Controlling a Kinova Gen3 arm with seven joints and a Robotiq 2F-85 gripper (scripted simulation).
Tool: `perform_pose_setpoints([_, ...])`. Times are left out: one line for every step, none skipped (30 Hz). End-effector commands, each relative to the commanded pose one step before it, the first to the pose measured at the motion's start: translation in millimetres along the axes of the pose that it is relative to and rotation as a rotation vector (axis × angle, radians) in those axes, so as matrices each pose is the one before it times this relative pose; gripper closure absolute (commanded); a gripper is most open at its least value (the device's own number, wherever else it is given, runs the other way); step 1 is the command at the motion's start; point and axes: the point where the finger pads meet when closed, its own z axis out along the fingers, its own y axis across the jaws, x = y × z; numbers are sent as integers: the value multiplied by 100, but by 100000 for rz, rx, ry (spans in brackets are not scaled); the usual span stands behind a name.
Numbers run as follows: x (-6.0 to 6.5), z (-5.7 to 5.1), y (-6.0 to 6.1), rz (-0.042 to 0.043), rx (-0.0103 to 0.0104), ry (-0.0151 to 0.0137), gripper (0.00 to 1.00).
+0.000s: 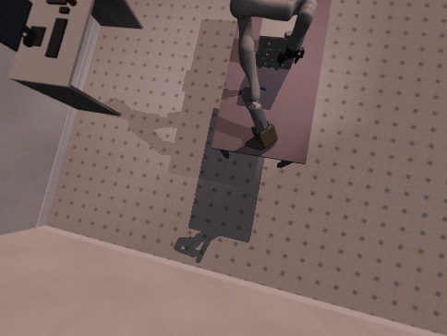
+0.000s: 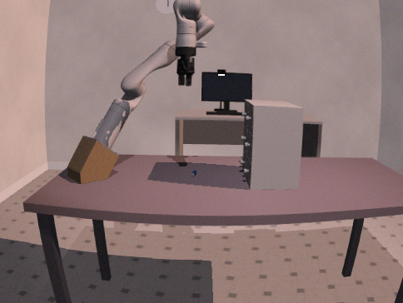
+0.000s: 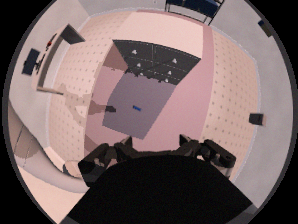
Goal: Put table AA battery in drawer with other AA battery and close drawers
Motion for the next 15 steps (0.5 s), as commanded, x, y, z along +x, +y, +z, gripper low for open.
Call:
perform_pose_setpoints([23,-42,-33,-667,-137,327,0])
perform_pose_setpoints([23,82,8,-1832,0,0,0])
perform_pose_setpoints([23,84,9,-1874,0,0,0])
perform_pose_setpoints([24,86,9,-1927,0,0,0])
perform_pose_setpoints([24,89,10,-1974,0,0,0])
perform_pose_setpoints([24,91,11,-2019,0,0,0])
perform_pose_setpoints([25,93,11,-2070,0,0,0])
perform_pose_setpoints([25,95,13,-2109,0,0,0])
perform_pose_setpoints([25,97,13,-2159,0,0,0])
perform_pose_setpoints([25,99,14,-2200,0,0,0])
perform_pose_setpoints([26,101,15,-2244,0,0,0])
perform_pose_setpoints([26,103,16,-2287,0,0,0])
perform_pose_setpoints([26,104,17,-2327,0,0,0])
perform_pose_setpoints([26,106,17,-2369,0,0,0])
perform_pose_setpoints([26,108,18,-2406,0,0,0])
